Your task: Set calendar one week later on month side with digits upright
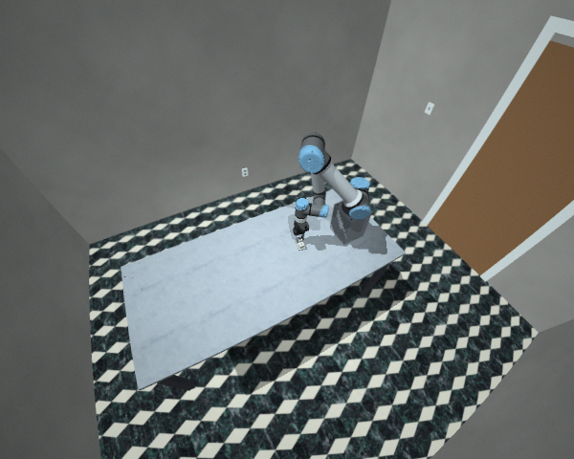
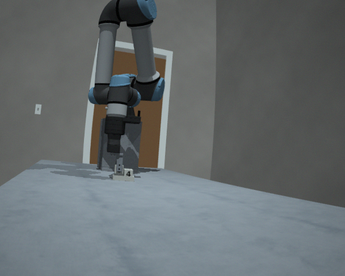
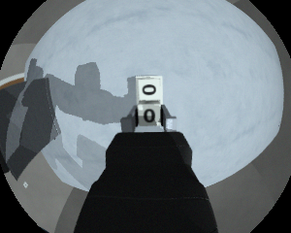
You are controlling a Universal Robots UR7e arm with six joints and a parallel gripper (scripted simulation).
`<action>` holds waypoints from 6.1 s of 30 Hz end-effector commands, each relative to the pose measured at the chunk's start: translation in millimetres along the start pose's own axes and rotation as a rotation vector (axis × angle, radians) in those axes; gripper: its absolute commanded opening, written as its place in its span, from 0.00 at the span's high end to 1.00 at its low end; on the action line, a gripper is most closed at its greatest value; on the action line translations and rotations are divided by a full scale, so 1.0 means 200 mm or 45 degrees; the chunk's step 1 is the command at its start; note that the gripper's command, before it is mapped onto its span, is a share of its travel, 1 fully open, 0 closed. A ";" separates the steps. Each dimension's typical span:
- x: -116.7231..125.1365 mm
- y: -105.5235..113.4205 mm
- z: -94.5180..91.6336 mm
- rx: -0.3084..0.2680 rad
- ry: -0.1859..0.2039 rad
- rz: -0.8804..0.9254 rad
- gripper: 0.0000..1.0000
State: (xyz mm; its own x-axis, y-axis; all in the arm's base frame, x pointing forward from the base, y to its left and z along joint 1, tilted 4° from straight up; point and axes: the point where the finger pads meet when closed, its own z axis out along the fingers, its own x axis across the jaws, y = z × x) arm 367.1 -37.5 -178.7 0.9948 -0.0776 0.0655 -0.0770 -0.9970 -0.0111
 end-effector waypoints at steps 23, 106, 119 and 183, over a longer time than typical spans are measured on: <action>0.00 0.00 0.01 -0.001 0.002 0.000 0.40; 0.00 0.00 0.06 -0.001 0.002 0.000 0.40; 0.00 0.00 0.06 -0.001 0.002 0.000 0.40; 0.00 0.00 -0.33 -0.001 0.002 0.000 0.10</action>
State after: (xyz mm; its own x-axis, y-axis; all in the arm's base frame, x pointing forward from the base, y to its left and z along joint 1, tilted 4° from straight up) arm 363.7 -37.9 -125.4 0.9948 -0.0776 0.0656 -0.0770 -0.9970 -0.0111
